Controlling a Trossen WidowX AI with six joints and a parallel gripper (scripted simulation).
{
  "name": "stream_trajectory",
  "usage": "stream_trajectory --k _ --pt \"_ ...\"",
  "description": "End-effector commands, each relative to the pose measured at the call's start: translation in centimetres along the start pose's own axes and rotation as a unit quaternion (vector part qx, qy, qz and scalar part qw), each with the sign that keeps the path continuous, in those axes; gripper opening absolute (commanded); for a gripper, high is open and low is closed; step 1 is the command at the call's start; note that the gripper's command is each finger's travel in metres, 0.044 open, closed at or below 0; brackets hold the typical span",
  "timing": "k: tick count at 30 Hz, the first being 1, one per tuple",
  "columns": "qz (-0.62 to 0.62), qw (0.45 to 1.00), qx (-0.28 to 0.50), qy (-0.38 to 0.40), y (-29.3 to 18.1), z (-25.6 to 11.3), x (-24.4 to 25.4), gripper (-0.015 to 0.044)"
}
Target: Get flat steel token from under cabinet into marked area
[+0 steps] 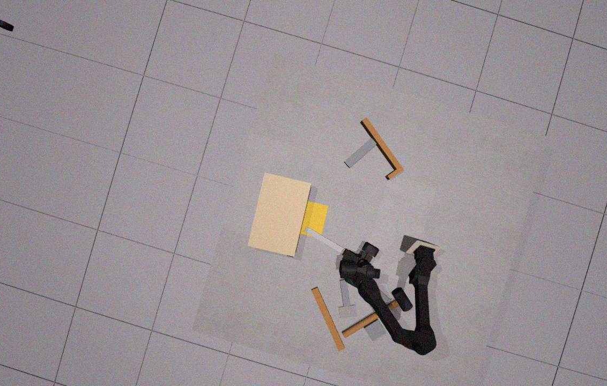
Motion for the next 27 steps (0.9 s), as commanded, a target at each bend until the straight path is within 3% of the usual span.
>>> stream_trajectory --k 1,27 --pt "-0.025 1.000 -0.001 0.004 -0.15 -0.13 0.14 0.0000" --pt "-0.128 0.992 -0.001 0.004 -0.23 -0.16 0.16 0.0000"
Point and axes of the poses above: the point midway between the two fingers, 35 mm back from their tips, its own z axis out along the fingers, its own x axis across the jaws, y = z × x, the point moved 9 cm from there along -z, back along the fingers, and after that the axes turned 8 degrees about z, right-handed, at the moved point
